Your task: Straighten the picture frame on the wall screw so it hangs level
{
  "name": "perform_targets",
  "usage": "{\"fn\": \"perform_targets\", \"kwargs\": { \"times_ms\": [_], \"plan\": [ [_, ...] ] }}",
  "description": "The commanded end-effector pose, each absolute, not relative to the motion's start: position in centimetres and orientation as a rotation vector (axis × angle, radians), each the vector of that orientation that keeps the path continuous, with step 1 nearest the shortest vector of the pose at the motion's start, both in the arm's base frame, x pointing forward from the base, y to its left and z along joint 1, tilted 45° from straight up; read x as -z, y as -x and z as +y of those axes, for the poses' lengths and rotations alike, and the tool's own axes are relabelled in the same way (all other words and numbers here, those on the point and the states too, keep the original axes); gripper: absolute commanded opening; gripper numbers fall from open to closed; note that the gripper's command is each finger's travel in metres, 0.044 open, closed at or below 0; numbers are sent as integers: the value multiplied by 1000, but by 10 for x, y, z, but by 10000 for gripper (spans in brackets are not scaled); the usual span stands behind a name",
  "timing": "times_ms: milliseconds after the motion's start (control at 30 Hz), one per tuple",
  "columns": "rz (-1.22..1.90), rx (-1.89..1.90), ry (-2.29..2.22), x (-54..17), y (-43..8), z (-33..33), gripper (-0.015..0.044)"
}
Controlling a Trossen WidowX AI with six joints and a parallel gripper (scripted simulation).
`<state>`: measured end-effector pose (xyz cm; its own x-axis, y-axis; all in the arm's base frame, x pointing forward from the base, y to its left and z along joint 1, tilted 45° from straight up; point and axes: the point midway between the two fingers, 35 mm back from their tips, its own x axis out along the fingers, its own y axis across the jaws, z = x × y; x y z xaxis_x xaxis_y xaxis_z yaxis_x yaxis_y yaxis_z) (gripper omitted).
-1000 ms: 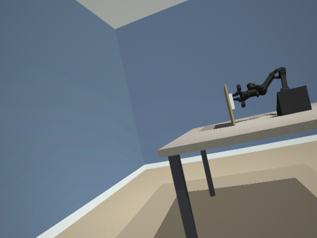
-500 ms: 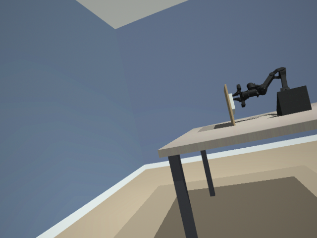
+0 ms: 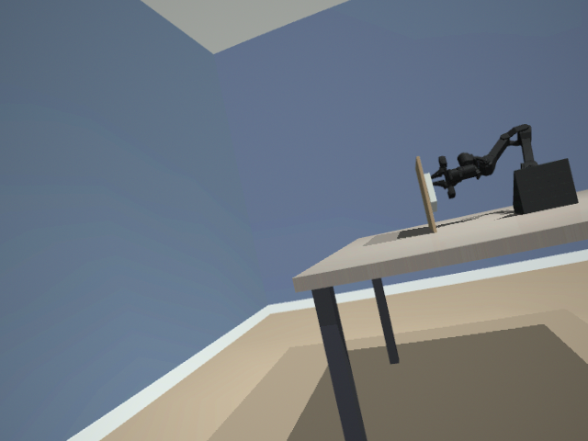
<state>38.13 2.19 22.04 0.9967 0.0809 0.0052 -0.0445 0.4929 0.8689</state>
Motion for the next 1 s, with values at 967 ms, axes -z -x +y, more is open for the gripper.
{"fn": "perform_targets", "kwargs": {
  "times_ms": [967],
  "plan": [
    [34,-87,-1048,-229,-381,28,0]
  ]
}}
